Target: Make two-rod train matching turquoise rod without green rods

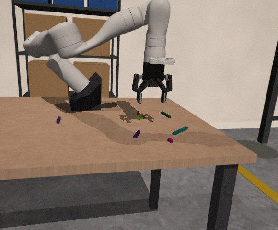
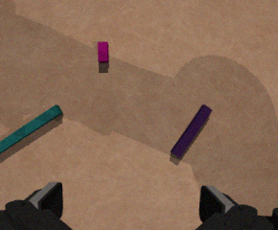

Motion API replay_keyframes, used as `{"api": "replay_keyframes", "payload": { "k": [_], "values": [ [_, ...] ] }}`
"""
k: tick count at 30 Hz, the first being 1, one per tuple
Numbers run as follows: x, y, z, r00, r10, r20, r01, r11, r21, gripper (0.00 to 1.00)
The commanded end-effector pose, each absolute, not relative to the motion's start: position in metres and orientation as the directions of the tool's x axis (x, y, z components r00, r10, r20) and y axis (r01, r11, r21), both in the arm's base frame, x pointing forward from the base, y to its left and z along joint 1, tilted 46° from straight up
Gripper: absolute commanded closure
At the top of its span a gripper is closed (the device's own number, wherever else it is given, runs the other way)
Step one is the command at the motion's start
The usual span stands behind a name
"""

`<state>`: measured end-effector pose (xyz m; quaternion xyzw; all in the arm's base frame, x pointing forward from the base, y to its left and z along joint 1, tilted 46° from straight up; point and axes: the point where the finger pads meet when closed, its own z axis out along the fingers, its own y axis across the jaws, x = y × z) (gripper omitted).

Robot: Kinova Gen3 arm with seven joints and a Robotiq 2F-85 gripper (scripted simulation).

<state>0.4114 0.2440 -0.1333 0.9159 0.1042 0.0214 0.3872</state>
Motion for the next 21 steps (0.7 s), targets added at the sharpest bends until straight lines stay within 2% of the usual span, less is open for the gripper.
{"api": "replay_keyframes", "payload": {
  "k": [1,13,21],
  "values": [
    [0.411,0.246,-0.135,0.971,0.230,-0.065,0.207,-0.671,0.712,0.00],
    [0.410,0.251,-0.148,0.897,0.377,-0.230,0.426,-0.601,0.676,0.00],
    [0.409,0.256,-0.162,0.765,0.512,-0.391,0.634,-0.491,0.598,0.00]
  ]
}}
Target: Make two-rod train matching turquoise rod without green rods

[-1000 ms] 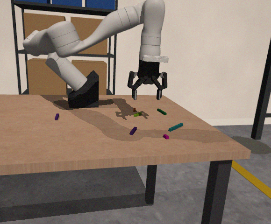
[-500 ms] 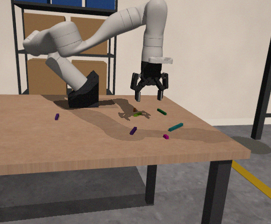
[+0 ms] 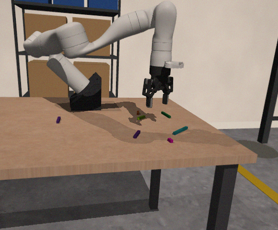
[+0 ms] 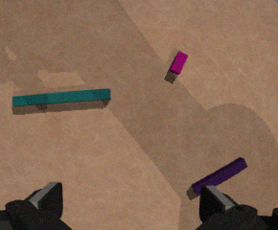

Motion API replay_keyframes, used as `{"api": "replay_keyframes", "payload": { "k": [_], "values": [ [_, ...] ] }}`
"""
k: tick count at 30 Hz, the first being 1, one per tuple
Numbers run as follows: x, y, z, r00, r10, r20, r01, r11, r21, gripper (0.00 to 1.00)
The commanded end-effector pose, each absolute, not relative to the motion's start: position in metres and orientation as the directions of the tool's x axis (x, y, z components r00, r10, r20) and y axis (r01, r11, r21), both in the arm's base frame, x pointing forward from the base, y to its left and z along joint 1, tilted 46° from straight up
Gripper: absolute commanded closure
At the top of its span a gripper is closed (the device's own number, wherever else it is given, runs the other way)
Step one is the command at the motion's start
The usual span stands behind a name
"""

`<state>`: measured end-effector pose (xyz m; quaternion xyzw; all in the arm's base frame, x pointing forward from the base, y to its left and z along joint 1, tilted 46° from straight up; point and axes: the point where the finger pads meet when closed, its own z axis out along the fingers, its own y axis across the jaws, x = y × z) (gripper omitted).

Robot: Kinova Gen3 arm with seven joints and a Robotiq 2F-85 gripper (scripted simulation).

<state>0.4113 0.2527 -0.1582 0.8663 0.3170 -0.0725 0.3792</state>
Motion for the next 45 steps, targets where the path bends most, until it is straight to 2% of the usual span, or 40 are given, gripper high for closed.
{"api": "replay_keyframes", "payload": {
  "k": [1,7,9,20,35,45],
  "values": [
    [0.409,0.256,-0.164,0.743,0.528,-0.411,0.660,-0.473,0.584,0.00],
    [0.409,0.260,-0.175,0.594,0.613,-0.521,0.797,-0.356,0.488,0.00],
    [0.409,0.260,-0.175,0.594,0.613,-0.521,0.797,-0.356,0.488,0.00],
    [0.409,0.265,-0.194,0.285,0.699,-0.656,0.952,-0.123,0.282,0.00],
    [0.409,0.269,-0.208,0.013,0.706,-0.708,0.993,0.077,0.095,0.00],
    [0.410,0.270,-0.212,-0.058,0.698,-0.713,0.991,0.129,0.045,0.00]
  ]
}}
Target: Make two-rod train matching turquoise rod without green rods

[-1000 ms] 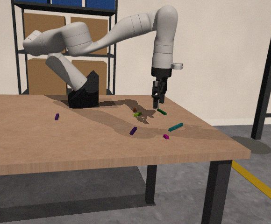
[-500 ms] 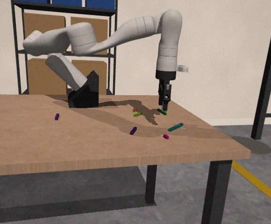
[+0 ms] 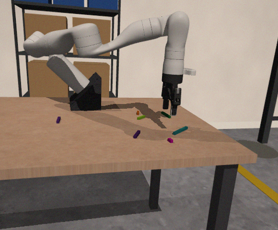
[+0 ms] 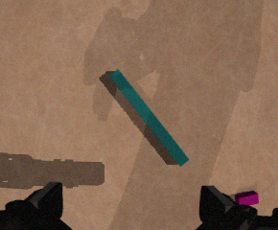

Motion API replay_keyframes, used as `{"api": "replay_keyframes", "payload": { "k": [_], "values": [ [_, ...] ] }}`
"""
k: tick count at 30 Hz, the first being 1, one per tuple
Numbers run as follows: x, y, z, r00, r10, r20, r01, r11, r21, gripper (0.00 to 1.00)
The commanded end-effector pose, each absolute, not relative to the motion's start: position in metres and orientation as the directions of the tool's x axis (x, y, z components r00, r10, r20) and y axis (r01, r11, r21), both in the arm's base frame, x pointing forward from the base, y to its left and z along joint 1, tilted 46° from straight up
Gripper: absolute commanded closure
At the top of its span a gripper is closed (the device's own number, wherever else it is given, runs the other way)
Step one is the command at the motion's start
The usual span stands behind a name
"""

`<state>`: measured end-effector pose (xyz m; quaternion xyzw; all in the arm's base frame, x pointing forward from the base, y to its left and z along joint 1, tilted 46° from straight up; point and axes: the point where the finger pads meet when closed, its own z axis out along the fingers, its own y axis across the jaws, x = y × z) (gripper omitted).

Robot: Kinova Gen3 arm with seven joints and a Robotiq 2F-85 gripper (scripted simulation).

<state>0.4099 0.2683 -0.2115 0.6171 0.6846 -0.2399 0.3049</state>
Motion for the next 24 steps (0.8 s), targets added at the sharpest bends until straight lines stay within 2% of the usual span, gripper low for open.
{"api": "replay_keyframes", "payload": {
  "k": [1,24],
  "values": [
    [0.4096,0.2699,-0.2117,-0.063,0.698,-0.714,0.990,0.132,0.042,0.00],
    [0.4096,0.2700,-0.2123,-0.073,0.696,-0.714,0.990,0.140,0.034,0.00]
  ]
}}
